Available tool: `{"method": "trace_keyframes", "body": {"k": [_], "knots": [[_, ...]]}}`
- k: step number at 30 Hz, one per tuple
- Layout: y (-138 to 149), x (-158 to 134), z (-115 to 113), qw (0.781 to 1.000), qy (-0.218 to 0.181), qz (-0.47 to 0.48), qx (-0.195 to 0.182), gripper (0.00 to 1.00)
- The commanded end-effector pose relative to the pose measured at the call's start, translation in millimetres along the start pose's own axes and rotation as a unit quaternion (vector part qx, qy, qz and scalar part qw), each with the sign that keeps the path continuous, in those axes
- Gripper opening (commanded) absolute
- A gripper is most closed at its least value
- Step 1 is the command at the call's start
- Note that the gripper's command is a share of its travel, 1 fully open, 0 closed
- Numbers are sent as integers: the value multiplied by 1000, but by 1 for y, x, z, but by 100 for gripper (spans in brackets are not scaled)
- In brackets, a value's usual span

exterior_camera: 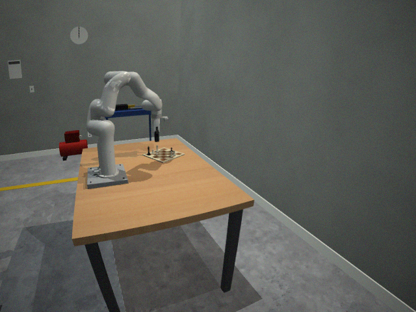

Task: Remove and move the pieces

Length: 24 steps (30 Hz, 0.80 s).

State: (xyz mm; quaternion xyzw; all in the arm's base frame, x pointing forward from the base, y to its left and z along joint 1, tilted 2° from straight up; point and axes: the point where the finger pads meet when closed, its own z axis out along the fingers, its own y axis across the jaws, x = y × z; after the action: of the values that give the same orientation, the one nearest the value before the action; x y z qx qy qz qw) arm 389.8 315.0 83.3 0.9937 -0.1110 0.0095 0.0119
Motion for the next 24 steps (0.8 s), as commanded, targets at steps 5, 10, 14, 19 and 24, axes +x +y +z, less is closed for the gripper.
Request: {"method": "trace_keyframes", "body": {"k": [5, 10, 14, 19, 24], "knots": [[-1, 1, 13, 1000, 1, 0, 2, 43], [-1, 1, 16, 1000, 1, 0, 2, 43], [-2, 1, 21, 1000, 1, 0, 2, 43], [-2, 1, 24, 1000, 1, 0, 2, 43], [-2, 1, 25, 1000, 1, 0, 2, 43]]}}
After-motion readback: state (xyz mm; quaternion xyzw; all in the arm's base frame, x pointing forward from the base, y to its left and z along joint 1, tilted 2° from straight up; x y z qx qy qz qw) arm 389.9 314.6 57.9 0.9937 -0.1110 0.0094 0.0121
